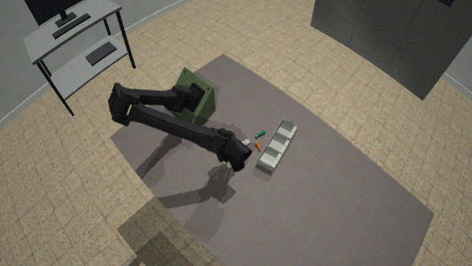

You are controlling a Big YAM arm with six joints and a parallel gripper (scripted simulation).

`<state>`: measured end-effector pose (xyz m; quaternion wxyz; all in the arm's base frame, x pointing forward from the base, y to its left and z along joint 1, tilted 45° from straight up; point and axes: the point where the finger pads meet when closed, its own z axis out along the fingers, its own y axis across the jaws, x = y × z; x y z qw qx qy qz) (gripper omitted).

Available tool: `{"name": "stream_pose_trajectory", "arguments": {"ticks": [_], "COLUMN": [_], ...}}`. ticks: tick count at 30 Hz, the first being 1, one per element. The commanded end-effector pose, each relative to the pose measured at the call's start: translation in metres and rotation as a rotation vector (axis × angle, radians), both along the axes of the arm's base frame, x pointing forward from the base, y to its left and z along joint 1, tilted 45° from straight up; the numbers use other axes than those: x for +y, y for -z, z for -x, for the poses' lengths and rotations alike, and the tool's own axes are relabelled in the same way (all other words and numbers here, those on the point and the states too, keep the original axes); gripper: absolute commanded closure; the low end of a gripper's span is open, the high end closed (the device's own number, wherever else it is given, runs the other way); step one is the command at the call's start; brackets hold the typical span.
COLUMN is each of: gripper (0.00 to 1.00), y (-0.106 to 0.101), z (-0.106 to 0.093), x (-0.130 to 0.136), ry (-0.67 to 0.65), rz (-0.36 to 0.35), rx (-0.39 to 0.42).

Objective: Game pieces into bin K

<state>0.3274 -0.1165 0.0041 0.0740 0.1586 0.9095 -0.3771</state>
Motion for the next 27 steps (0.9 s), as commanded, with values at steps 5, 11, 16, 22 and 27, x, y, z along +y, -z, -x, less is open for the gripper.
{"name": "stream_pose_trajectory", "arguments": {"ticks": [5, 11, 16, 22, 27], "gripper": [0.61, 0.61, 0.61, 0.61, 0.61], "y": [-0.009, -0.007, 0.008, 0.008, 0.002], "z": [-0.004, -0.003, -0.001, -0.005, -0.008], "x": [-0.001, -0.007, -0.009, -0.003, -0.006], "ry": [-0.012, -0.004, -0.01, -0.029, -0.013], "rz": [0.001, 0.001, 0.001, 0.001, 0.001], "rx": [-0.023, -0.028, 0.001, -0.006, -0.025]}}
